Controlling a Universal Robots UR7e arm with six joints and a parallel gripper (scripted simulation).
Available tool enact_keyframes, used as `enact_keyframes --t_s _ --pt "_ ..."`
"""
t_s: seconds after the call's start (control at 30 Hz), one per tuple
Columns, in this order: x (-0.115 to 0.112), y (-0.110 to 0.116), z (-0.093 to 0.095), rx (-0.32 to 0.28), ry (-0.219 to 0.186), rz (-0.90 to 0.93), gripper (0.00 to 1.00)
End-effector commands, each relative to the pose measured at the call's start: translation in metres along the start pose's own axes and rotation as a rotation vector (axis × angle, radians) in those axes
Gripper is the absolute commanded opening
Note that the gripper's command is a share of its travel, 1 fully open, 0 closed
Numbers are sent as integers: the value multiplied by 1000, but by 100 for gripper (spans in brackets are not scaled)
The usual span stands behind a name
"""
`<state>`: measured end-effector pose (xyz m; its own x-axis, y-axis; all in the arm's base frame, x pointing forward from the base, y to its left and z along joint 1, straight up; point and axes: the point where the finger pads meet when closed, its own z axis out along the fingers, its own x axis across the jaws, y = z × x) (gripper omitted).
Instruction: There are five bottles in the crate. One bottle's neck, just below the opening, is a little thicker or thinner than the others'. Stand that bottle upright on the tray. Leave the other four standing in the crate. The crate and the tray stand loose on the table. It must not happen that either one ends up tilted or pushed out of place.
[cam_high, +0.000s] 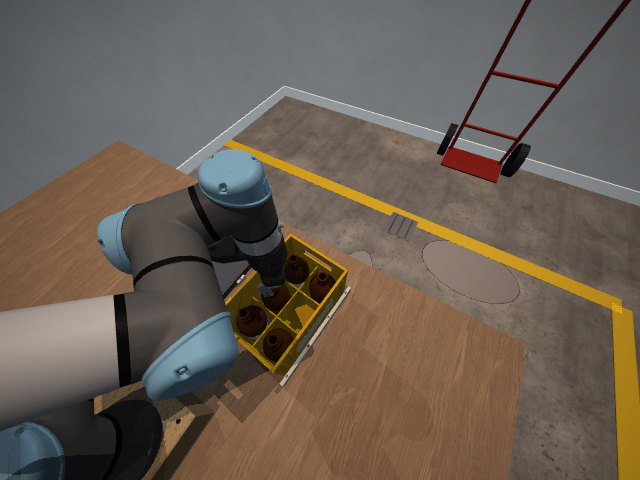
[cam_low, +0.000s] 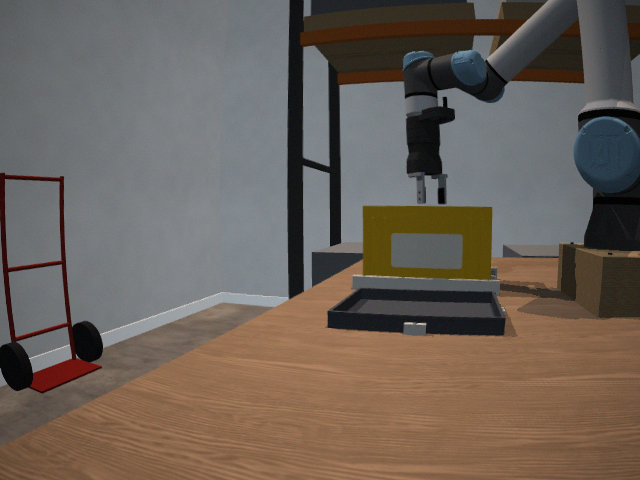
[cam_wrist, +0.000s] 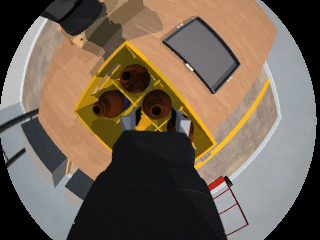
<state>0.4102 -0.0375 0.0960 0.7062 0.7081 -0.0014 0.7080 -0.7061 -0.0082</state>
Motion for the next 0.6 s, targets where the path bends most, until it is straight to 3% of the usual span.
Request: enact_keyframes --t_s 0.0,0.57 --pt "0 0 0 -1 1 0 100" --pt "0 0 4 -1 1 0 100"
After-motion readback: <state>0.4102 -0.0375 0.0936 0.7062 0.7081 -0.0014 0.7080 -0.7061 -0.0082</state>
